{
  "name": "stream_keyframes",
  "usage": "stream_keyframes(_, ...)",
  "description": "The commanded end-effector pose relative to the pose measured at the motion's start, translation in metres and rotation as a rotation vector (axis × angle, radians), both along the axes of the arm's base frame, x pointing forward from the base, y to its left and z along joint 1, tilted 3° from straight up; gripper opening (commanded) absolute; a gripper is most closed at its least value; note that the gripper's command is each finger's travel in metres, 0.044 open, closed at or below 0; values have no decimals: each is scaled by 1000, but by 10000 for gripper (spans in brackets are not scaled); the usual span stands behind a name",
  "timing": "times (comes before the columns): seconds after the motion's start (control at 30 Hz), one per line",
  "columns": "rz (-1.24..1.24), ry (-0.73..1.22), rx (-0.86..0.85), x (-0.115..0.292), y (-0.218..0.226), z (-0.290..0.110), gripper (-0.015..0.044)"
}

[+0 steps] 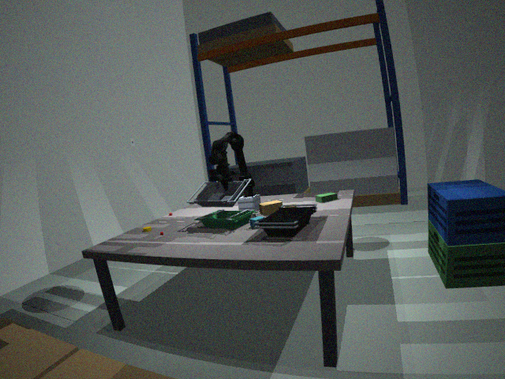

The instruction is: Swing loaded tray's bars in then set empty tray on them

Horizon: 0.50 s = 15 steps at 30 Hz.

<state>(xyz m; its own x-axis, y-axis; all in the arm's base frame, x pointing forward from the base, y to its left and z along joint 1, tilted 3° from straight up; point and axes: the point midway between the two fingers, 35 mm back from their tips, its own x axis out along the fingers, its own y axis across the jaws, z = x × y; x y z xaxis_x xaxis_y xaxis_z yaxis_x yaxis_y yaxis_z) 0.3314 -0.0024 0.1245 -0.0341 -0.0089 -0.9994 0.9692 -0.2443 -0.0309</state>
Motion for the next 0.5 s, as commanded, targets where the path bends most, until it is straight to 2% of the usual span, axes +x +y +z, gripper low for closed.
stream_keyframes(0.0,-6,-18,-2,4,0,4,0)
stream_keyframes(0.47,-6,-18,-2,4,0,-9,0)
